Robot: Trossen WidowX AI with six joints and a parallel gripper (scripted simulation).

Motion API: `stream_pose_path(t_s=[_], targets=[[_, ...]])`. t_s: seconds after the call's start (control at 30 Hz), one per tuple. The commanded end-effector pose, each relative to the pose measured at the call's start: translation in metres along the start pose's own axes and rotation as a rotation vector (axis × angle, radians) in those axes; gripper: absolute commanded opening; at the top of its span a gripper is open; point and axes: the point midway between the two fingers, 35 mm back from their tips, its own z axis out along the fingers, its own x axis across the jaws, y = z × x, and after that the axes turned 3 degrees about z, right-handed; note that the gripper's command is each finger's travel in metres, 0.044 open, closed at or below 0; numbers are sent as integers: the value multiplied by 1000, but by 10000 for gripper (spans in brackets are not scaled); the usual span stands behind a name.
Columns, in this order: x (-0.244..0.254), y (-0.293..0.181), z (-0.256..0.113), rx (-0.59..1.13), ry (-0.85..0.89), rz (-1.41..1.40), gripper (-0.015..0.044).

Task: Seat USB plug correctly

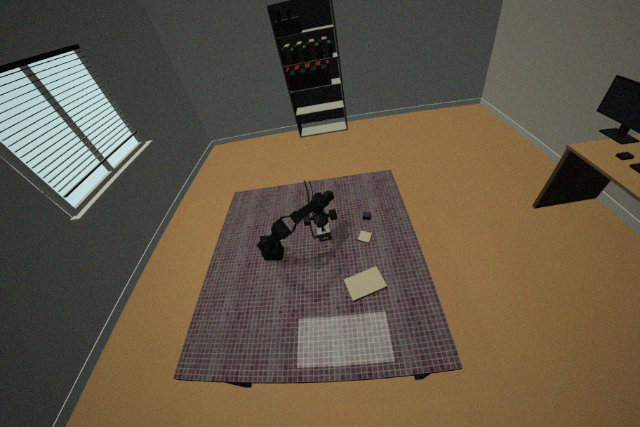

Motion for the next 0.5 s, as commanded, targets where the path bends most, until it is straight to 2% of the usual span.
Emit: stream_pose_path(t_s=[0.0,0.47], targets=[[1,0,1,-1,4,-3,0],[1,0,2,-1,4,-3,0]])
